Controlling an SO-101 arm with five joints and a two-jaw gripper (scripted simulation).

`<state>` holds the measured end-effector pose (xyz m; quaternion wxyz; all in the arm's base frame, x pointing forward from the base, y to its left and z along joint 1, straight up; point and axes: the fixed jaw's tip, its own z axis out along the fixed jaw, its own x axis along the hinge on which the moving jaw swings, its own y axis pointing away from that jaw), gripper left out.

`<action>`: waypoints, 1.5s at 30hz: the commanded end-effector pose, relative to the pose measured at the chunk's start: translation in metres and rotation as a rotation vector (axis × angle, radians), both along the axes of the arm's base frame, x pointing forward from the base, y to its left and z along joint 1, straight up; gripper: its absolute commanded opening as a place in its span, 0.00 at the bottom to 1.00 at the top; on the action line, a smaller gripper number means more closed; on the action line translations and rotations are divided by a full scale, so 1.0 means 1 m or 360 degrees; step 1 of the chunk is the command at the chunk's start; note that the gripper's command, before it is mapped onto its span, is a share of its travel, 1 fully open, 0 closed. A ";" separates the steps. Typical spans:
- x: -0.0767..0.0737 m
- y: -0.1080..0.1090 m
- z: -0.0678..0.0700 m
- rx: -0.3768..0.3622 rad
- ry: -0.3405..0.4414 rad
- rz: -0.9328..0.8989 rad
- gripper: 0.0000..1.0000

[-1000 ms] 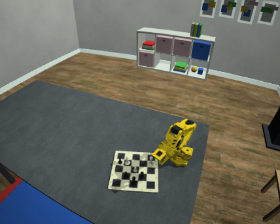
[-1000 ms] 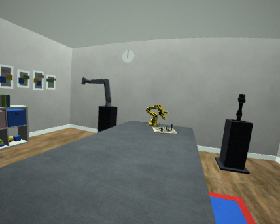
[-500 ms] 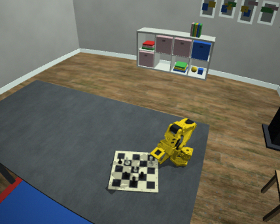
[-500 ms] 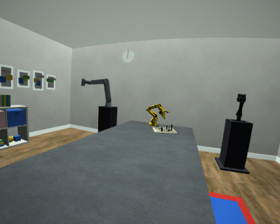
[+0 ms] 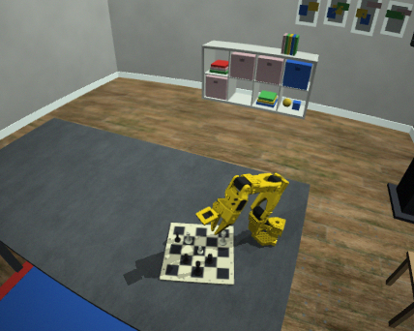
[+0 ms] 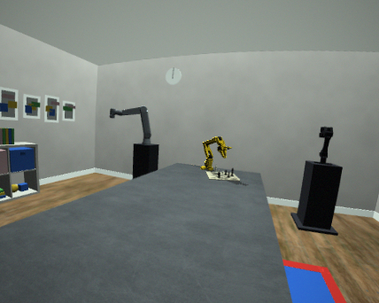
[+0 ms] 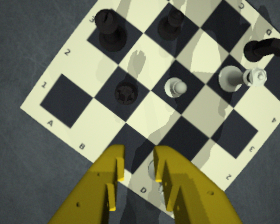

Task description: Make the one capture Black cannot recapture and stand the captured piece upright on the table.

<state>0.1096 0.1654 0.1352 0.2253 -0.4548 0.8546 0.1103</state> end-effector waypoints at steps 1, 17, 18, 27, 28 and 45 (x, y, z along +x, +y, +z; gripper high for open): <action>0.033 0.009 0.005 -0.0097 0.0093 -0.0176 0.07; 0.122 -0.002 -0.024 -0.0167 0.0209 -0.0621 0.13; 0.125 -0.003 -0.026 -0.0169 0.0213 -0.0635 0.13; 0.131 -0.006 -0.031 -0.0173 0.0224 -0.0672 0.13; 0.131 -0.006 -0.031 -0.0174 0.0224 -0.0673 0.13; 0.131 -0.007 -0.032 -0.0179 0.0229 -0.0675 0.13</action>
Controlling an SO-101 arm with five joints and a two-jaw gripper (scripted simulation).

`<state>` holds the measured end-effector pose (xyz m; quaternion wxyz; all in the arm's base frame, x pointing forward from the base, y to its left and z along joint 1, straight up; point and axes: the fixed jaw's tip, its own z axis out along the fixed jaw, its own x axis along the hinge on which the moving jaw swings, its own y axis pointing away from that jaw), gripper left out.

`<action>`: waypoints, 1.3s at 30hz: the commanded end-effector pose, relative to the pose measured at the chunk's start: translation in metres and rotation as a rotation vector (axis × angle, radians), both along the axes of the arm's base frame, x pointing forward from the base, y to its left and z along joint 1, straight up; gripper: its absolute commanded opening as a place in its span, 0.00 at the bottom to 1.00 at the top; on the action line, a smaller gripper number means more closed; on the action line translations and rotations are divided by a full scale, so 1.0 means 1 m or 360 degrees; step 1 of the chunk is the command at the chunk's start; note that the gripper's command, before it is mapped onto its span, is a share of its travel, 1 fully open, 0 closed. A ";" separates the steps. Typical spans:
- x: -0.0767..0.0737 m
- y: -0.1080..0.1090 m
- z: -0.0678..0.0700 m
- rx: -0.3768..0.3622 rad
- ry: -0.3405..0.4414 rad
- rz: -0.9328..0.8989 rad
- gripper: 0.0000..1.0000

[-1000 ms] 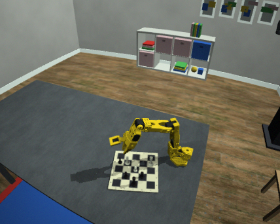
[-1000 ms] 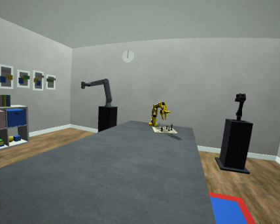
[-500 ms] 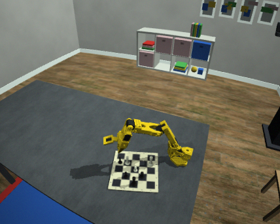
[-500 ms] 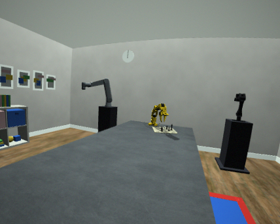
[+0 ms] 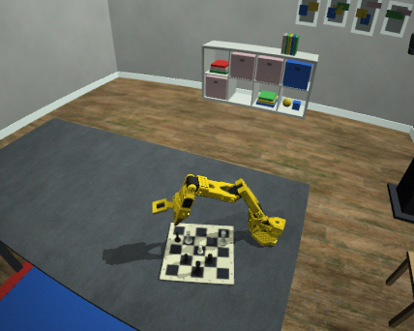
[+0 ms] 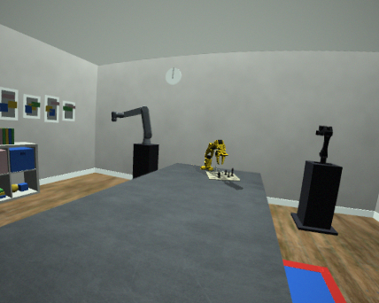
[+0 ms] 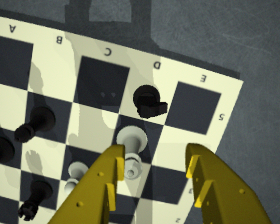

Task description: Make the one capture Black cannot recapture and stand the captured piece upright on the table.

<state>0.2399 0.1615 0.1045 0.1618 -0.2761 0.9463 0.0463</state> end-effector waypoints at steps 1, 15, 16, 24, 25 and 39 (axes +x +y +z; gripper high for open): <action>0.001 -0.003 -0.002 -0.0009 0.0025 -0.0031 0.13; 0.001 -0.005 -0.007 -0.0027 0.0054 -0.0041 0.13; 0.001 -0.005 -0.007 -0.0028 0.0056 -0.0041 0.13; 0.001 -0.006 -0.008 -0.0032 0.0062 -0.0041 0.13; 0.001 -0.006 -0.008 -0.0032 0.0062 -0.0041 0.13; 0.001 -0.005 -0.015 -0.0032 0.0062 -0.0041 0.13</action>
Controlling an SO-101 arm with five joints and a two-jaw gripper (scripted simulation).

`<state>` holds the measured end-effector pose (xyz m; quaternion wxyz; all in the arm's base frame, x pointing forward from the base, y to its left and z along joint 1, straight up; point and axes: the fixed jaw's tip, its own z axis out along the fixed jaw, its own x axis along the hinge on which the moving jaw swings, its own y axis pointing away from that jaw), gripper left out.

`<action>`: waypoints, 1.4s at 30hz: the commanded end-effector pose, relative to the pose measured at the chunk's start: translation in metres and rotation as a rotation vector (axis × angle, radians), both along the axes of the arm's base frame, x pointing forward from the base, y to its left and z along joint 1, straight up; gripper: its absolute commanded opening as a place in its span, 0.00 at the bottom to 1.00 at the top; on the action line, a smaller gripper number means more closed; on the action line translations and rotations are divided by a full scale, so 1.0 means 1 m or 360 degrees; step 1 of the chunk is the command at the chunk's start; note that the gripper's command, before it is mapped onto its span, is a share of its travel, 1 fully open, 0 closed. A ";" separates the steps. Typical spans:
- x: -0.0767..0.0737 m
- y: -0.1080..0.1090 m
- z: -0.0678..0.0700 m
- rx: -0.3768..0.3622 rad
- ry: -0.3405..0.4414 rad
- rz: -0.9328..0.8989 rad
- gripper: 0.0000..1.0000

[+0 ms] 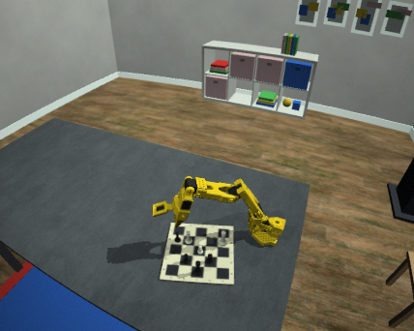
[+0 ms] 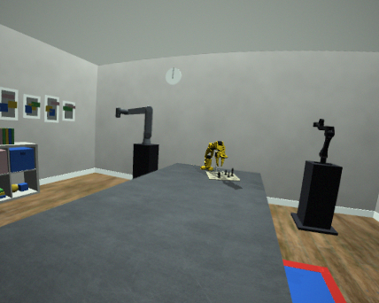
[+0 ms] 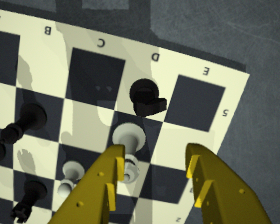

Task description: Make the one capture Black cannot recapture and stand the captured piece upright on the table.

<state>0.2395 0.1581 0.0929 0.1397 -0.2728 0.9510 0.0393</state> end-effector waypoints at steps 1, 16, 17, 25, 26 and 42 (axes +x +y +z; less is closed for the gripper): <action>0.002 -0.002 -0.005 0.0007 -0.0001 -0.0027 0.13; 0.003 -0.002 -0.038 0.0007 -0.0002 -0.0027 0.13; 0.003 -0.002 -0.040 0.0007 -0.0002 -0.0027 0.13; 0.003 -0.001 -0.057 0.0007 -0.0001 -0.0027 0.13; 0.003 -0.001 -0.057 0.0007 -0.0001 -0.0027 0.13; 0.003 -0.001 -0.068 0.0007 -0.0001 -0.0027 0.13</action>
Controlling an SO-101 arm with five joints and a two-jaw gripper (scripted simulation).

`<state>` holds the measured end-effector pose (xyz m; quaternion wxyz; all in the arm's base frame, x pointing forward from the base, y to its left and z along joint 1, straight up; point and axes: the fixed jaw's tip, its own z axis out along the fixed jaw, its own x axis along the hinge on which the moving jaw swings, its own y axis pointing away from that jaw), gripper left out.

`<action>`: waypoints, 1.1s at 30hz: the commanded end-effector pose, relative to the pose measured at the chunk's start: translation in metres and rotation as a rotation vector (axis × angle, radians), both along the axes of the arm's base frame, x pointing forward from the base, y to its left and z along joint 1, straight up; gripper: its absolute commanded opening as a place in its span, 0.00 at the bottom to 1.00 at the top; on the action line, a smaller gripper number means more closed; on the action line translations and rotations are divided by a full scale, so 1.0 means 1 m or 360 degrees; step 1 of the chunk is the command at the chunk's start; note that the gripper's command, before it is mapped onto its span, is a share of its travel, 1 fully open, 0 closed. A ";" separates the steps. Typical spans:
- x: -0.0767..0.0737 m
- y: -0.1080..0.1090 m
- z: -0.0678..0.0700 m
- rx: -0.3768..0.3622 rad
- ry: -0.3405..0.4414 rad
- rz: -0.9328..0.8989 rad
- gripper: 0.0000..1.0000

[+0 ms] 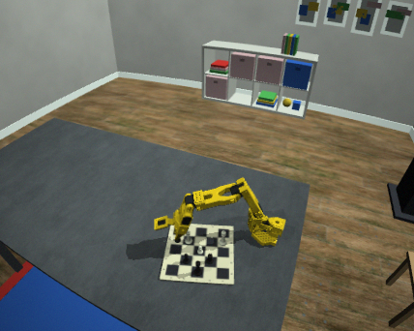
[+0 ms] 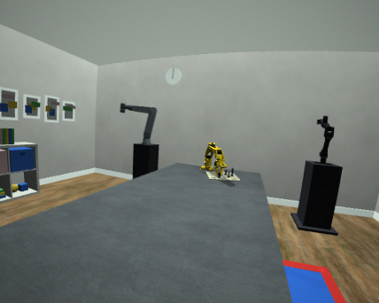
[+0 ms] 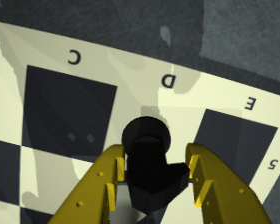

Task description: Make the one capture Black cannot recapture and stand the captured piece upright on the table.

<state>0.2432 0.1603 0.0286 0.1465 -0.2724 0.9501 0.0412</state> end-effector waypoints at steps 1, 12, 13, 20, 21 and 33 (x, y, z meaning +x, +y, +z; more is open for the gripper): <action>-0.001 -0.003 -0.004 -0.0005 0.0018 -0.0026 0.13; -0.004 -0.005 -0.007 -0.0005 0.0019 -0.0026 0.13; -0.004 -0.005 -0.007 -0.0005 0.0019 -0.0026 0.13; -0.003 -0.005 -0.006 -0.0005 0.0019 -0.0026 0.13; -0.003 -0.005 -0.005 -0.0005 0.0019 -0.0025 0.13; -0.002 -0.004 0.000 -0.0005 0.0018 -0.0025 0.13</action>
